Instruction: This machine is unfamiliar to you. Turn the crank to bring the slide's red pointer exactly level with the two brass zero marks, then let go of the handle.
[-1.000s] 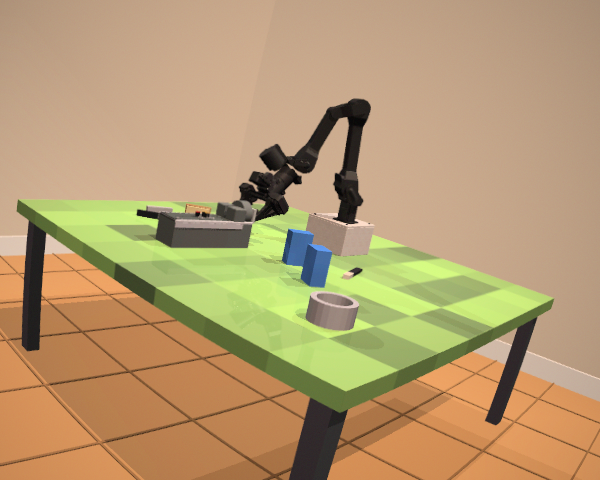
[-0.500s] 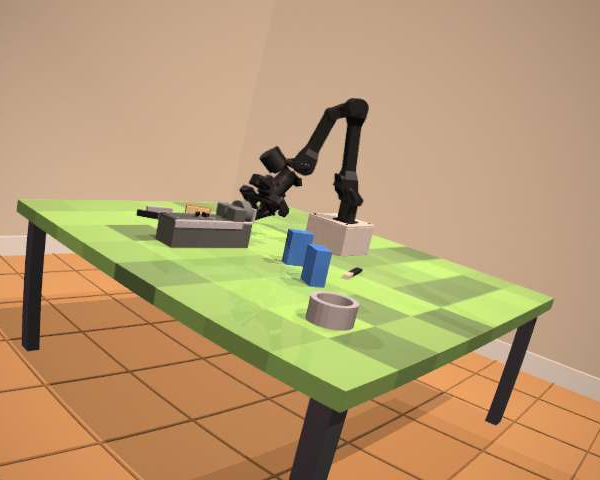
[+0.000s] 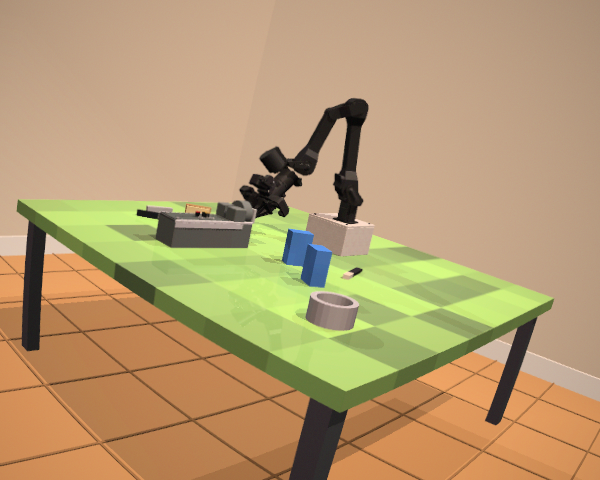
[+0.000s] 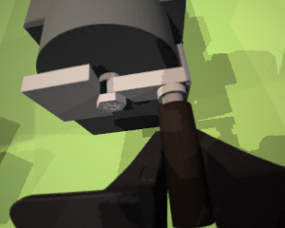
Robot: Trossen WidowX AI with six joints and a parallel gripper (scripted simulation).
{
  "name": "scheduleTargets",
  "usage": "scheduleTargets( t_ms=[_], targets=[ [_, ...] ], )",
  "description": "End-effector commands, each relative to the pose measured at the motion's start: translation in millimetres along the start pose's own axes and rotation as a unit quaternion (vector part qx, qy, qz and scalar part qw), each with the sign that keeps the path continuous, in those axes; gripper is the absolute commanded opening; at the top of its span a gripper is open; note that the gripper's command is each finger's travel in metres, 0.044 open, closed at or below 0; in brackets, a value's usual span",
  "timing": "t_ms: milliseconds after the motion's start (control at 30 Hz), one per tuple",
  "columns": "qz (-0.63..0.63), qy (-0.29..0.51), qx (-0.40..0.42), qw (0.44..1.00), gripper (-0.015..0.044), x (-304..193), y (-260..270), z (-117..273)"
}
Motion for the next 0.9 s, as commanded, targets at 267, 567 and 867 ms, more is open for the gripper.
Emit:
scheduleTargets(
  t_ms=[267, 567, 867],
  targets=[
    [0.001, 0.0, 0.0, 1.0, 0.0, -5, -1, -5],
    [0.001, 0.0, 0.0, 1.0, 0.0, -12, 1, -12],
    [0.001, 0.0, 0.0, 1.0, 0.0, -19, 6, -17]
  ],
)
Point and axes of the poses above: the point midway between the two fingers, 35 mm back from their tips, its own z axis back along the fingers, its own y axis across the jaws, x = y × z, the point moved 3 cm from there along z, back along the fingers, and after that the axes turned 12 degrees about -z, right-handed, at the moved point
